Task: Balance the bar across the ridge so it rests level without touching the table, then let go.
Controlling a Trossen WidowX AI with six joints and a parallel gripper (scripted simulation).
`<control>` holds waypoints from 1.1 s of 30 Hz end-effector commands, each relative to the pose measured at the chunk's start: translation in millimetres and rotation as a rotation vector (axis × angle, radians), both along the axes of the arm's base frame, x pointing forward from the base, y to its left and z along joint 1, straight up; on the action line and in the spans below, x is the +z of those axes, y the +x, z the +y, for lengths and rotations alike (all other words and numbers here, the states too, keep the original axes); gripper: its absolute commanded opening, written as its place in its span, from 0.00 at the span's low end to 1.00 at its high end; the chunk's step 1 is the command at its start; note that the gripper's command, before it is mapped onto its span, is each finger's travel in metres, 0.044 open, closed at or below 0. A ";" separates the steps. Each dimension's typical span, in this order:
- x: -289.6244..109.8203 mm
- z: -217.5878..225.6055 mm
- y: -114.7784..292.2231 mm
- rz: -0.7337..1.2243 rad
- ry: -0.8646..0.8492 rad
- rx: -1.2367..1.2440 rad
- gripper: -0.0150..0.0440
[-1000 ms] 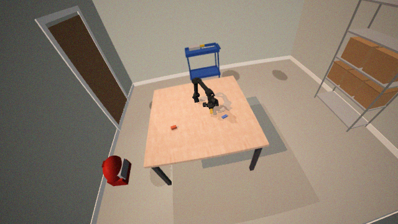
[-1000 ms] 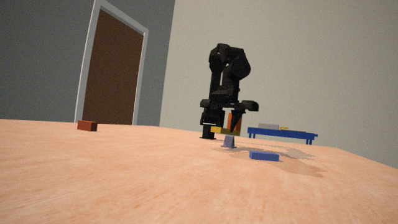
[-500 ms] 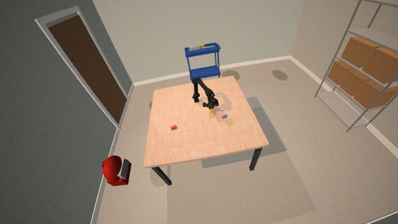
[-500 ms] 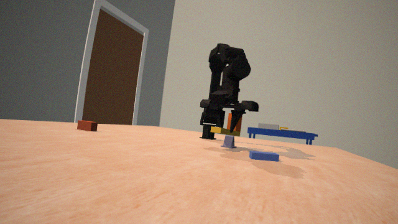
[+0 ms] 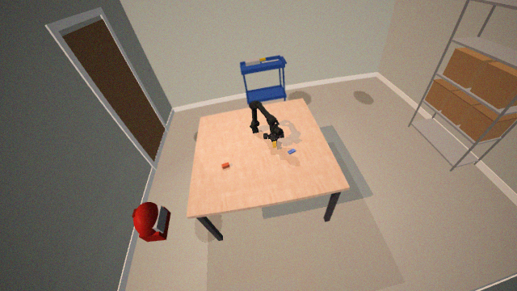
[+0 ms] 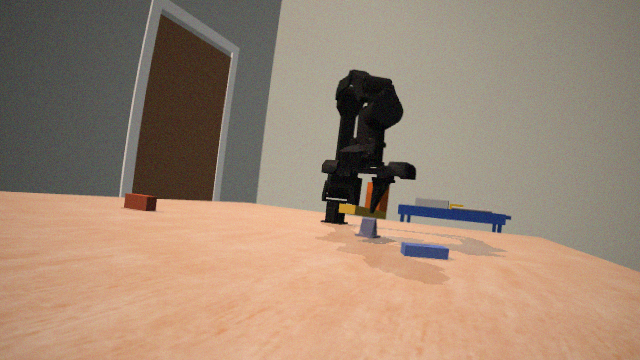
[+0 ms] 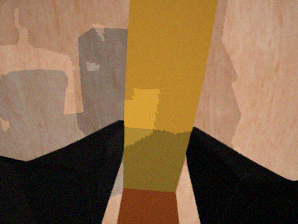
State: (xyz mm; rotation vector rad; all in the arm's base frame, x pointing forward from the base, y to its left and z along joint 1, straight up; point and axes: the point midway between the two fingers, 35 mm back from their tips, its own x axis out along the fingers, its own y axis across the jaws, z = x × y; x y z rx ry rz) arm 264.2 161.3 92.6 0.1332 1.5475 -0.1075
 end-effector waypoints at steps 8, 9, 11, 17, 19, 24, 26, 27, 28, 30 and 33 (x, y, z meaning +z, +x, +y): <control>-2.6 -0.4 -0.2 0.000 -0.002 -0.003 0.25; -2.7 -0.5 -0.2 0.000 -0.002 -0.003 0.25; -2.8 -0.5 -0.2 0.000 -0.002 -0.003 0.25; -3.4 -0.5 -0.2 0.000 -0.002 -0.003 0.25; -3.5 -0.5 -0.2 0.000 -0.002 -0.003 0.25; -3.9 -0.5 -0.1 0.000 -0.002 -0.003 0.25; -4.1 -0.5 -0.1 0.000 -0.002 -0.003 0.25; -4.2 -0.5 -0.1 0.000 -0.002 -0.003 0.25; -4.2 -0.5 -0.1 0.000 -0.002 -0.003 0.25; -4.4 -0.5 -0.1 0.000 -0.002 -0.003 0.25; -4.7 -0.5 0.0 0.000 -0.002 -0.003 0.25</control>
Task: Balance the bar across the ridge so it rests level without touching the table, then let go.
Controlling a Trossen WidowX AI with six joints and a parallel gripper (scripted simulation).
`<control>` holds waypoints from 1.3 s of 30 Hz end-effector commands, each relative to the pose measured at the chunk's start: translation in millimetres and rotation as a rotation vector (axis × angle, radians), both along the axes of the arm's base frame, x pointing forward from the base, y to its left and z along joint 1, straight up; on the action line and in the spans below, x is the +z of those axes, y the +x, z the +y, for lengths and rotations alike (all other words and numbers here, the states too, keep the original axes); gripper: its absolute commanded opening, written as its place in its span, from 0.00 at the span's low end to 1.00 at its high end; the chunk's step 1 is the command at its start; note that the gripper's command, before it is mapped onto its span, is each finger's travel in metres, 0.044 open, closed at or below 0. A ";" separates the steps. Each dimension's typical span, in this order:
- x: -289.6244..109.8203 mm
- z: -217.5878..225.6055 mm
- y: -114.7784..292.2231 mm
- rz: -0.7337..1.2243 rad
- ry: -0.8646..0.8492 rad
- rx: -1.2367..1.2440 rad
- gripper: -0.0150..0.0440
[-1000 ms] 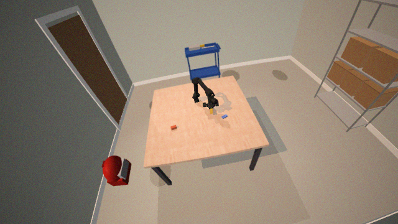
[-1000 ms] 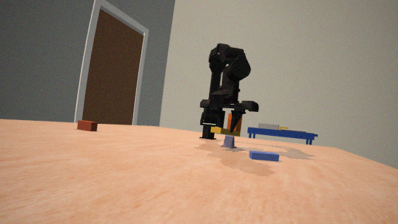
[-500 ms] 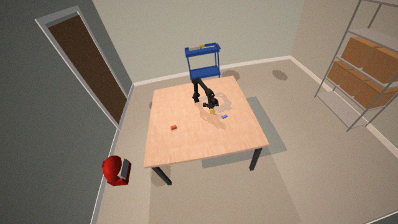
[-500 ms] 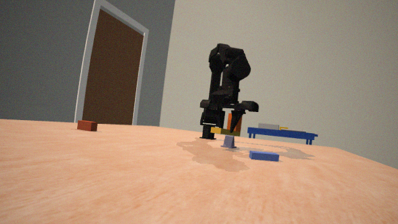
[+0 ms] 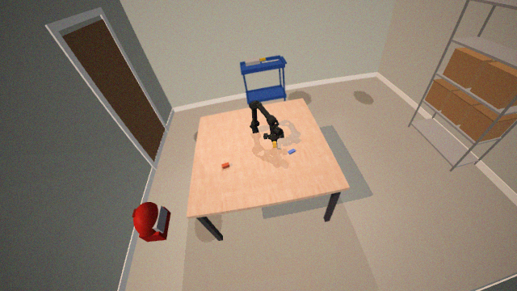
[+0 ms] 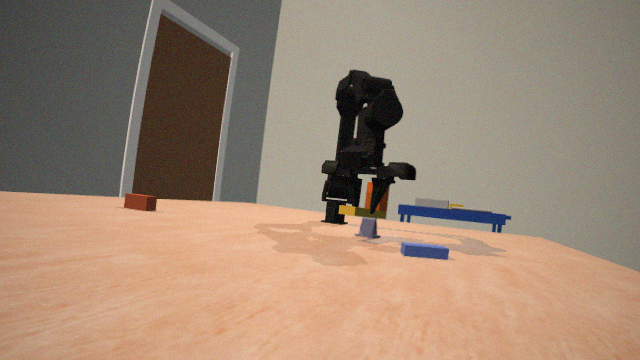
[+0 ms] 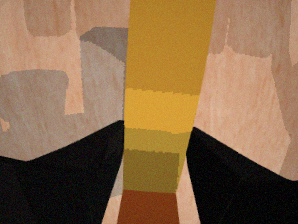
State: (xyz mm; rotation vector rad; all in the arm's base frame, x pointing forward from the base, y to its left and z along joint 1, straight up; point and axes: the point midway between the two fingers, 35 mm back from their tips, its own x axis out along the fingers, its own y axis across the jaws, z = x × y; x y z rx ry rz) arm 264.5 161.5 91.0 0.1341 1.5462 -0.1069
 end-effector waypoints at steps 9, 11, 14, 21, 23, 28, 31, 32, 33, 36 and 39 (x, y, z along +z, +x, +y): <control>-3.8 -0.7 -0.2 0.002 -0.003 -0.002 0.25; -4.0 -0.7 -0.1 0.002 -0.003 -0.002 0.25; -4.3 -0.7 -0.1 0.002 -0.003 -0.002 0.25; -4.8 -0.7 0.0 0.002 -0.003 -0.002 0.25; -5.0 -0.8 0.1 0.002 -0.003 -0.002 0.25; -5.5 -0.8 0.2 0.002 -0.003 -0.002 0.25; -5.7 -0.8 0.2 0.002 -0.003 -0.002 0.25; -5.8 -0.8 0.3 0.002 -0.003 -0.002 0.25; -5.8 -0.8 0.3 0.002 -0.003 -0.002 0.25; -4.5 -0.8 0.3 0.002 -0.003 -0.002 0.25; -2.2 -0.9 0.3 0.002 -0.003 -0.002 0.25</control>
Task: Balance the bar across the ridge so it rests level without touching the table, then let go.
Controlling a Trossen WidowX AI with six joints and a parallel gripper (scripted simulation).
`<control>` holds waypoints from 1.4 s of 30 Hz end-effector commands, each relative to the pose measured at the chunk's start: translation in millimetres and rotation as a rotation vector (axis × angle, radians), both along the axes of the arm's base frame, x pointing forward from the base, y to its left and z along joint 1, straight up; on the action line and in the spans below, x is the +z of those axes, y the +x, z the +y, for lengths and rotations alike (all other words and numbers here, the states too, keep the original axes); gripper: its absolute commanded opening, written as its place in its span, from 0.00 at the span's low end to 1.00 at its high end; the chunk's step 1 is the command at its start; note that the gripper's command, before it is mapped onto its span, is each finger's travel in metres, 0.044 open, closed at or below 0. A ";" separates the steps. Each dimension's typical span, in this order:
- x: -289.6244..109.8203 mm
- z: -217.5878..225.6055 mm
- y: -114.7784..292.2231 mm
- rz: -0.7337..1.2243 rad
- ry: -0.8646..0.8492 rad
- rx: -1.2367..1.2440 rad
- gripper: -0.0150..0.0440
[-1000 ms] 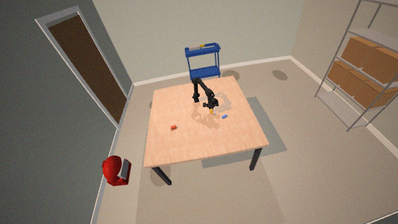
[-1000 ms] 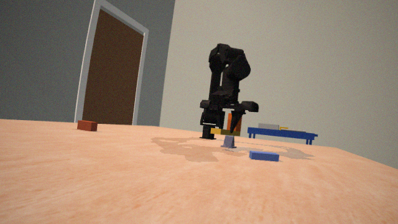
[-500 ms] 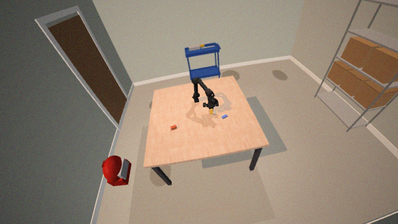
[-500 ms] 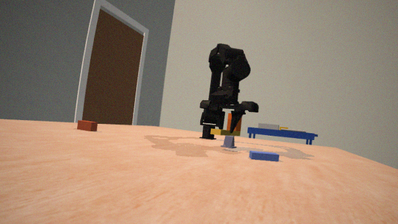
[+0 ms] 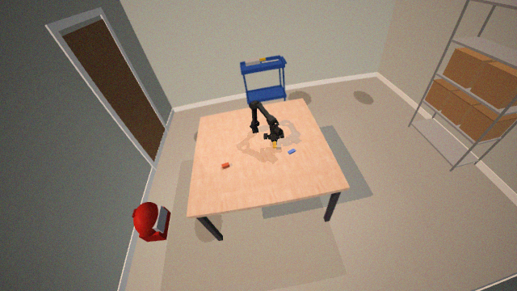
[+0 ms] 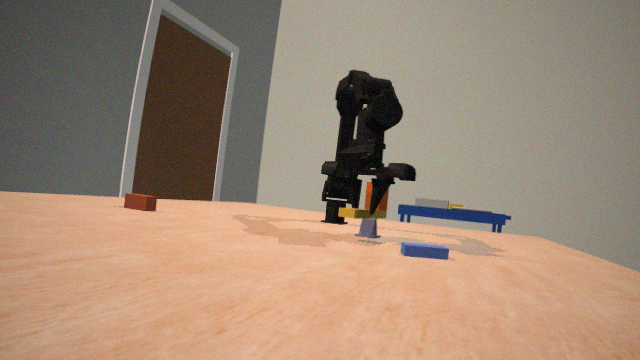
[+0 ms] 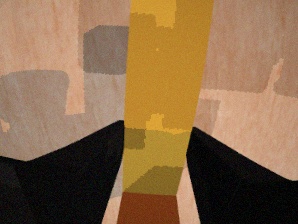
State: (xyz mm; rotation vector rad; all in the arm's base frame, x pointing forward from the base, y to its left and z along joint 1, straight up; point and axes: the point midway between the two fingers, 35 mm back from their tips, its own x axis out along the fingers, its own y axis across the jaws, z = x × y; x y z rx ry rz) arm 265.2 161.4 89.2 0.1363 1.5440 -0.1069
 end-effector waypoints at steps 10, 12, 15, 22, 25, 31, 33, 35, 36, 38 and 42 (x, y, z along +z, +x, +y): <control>-0.1 -0.1 0.0 0.000 0.000 0.000 0.25; -0.1 -0.1 0.0 0.000 0.000 0.000 0.25; -0.1 -0.1 0.0 0.000 0.000 0.000 0.25; -0.1 -0.1 0.0 0.000 0.000 0.000 0.25; -0.1 -0.1 0.0 0.000 0.000 0.000 0.25; -0.1 -0.1 0.0 0.000 0.000 0.000 0.25; -0.1 -0.1 0.0 0.000 0.000 0.000 0.25; -0.1 -0.1 0.0 0.000 0.000 0.000 0.25; -0.1 -0.1 0.0 0.000 0.000 0.000 0.25; -0.1 -0.1 0.0 0.000 0.000 0.000 0.30; -0.1 -0.1 0.0 0.000 0.000 0.000 0.48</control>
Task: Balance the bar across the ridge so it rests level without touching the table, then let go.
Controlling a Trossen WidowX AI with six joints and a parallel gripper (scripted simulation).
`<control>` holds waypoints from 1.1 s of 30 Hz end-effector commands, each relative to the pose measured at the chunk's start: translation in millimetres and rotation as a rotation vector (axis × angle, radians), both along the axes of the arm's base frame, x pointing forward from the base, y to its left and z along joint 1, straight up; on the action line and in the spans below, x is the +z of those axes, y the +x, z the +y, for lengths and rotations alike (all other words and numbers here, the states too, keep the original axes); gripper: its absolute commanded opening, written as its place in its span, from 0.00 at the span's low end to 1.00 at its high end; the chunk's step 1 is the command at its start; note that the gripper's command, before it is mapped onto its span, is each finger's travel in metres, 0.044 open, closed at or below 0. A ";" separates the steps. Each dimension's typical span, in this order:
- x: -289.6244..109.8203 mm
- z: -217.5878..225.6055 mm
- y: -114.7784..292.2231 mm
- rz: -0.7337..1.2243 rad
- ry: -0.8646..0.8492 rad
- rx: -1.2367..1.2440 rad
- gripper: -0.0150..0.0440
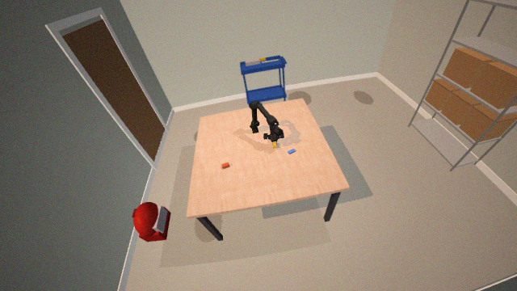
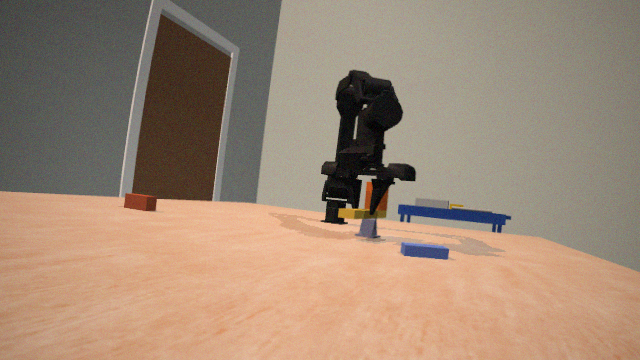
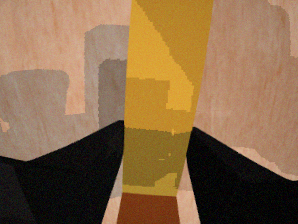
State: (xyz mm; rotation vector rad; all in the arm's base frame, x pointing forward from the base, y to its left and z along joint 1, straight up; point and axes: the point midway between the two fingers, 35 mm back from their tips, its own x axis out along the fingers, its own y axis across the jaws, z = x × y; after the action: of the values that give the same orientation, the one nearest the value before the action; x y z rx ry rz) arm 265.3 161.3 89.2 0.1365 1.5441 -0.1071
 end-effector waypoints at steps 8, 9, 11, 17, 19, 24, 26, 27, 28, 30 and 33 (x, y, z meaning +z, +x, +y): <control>0.0 0.0 0.0 0.000 0.000 0.000 0.54; 0.0 0.0 0.0 0.000 0.000 0.000 0.54; 0.0 0.0 0.0 0.000 0.000 0.000 0.54; 0.0 0.0 0.0 0.000 0.000 0.000 0.54; 0.0 0.0 0.0 0.000 0.000 0.000 0.54; 0.0 0.0 0.0 0.000 0.000 0.000 0.54; 0.0 0.0 0.0 0.000 0.000 0.000 0.54; 0.0 0.0 0.0 0.000 0.000 0.000 0.54; 0.0 0.0 0.0 0.000 0.000 0.000 0.54; 0.0 0.0 0.0 0.000 0.000 0.000 0.54; 0.0 0.0 0.0 0.000 0.000 0.000 0.54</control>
State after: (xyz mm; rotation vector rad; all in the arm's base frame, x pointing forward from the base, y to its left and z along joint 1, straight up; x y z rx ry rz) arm 265.3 161.3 89.2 0.1365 1.5440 -0.1071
